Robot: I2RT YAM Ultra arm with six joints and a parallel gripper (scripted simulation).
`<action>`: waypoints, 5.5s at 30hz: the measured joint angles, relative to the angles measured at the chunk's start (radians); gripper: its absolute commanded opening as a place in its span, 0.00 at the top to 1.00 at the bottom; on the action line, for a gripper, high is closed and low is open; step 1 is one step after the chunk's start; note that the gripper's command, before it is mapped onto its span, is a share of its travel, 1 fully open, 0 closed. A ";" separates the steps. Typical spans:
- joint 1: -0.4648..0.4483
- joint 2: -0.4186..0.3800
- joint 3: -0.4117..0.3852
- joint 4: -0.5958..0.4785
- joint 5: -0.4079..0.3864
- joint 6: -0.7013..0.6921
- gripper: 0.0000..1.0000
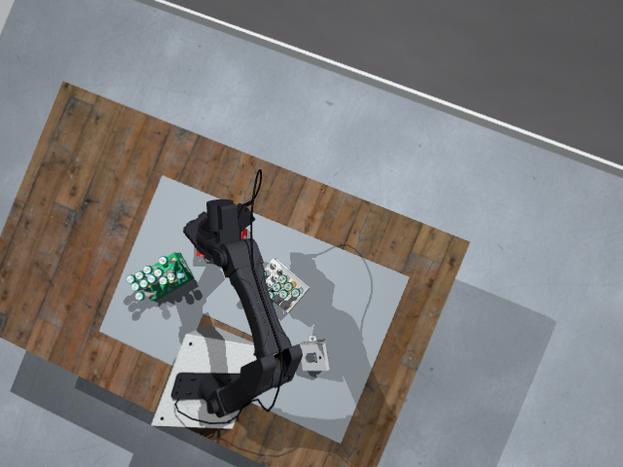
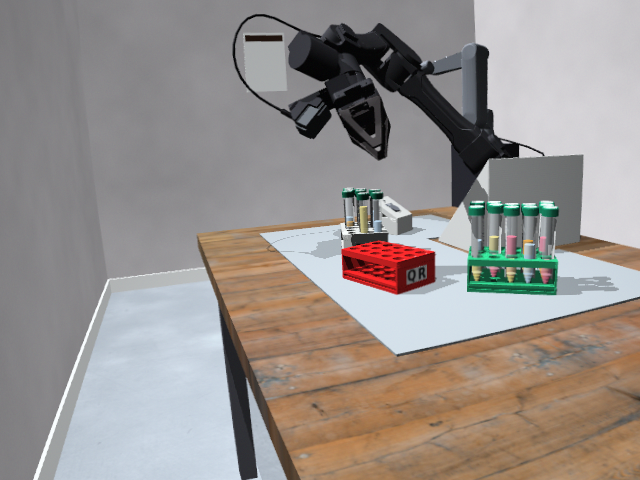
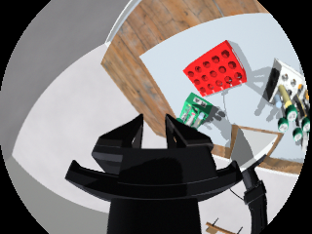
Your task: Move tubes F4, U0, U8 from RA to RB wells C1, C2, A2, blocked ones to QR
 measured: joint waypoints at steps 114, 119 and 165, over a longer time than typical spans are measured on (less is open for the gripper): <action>0.271 0.065 -0.087 -0.480 0.510 -0.530 0.70; 0.271 0.065 -0.087 -0.480 0.510 -0.530 0.70; 0.050 -0.252 -0.165 -0.580 0.634 -0.763 0.70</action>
